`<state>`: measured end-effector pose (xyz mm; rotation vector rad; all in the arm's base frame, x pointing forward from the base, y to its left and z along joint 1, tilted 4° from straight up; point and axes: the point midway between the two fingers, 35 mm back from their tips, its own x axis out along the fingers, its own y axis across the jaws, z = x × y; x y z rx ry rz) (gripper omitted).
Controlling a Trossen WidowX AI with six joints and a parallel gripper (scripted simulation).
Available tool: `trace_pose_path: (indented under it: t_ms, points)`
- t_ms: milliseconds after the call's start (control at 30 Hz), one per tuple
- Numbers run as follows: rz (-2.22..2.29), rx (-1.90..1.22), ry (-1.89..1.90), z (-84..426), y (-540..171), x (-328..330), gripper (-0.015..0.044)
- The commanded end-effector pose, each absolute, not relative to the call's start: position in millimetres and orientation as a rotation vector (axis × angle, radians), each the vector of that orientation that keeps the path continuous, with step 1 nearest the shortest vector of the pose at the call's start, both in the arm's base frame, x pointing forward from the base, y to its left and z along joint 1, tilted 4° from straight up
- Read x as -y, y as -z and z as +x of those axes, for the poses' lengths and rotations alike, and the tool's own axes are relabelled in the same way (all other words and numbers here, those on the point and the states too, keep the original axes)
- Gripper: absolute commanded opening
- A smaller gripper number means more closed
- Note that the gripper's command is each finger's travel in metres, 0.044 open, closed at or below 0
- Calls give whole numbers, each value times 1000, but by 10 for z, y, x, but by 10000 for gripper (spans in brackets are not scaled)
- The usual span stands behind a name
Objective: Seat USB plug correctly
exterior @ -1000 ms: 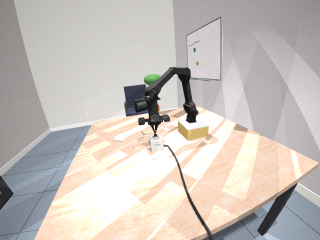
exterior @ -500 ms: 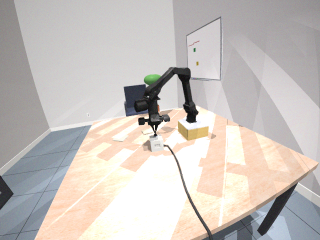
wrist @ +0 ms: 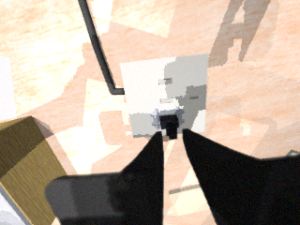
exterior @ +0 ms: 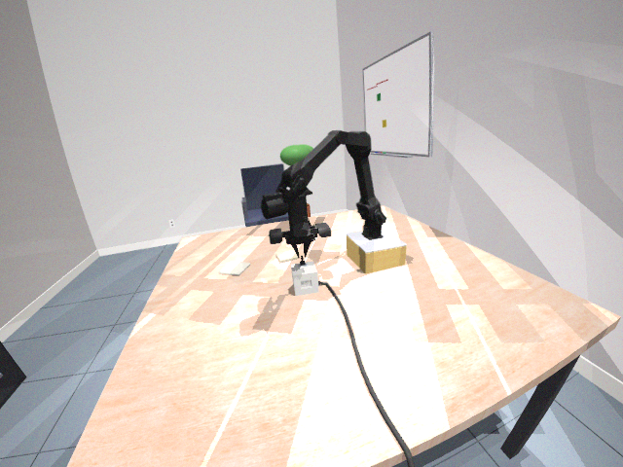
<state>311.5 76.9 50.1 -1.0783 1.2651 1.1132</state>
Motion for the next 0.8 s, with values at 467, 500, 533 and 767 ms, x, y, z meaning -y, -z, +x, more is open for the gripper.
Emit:
trace_pose_path:
  t_ms: [467, 500, 533, 767]
  points:
    - [-1078, -1266, -1114, 3113, -518, -767, 95]
    - [-1078, -1266, -1114, 3113, -528, -766, 95]
    - [-1078, -1266, -1114, 3113, -538, -766, 95]
    - [-1078, -1266, -1114, 3113, -608, -761, 95]
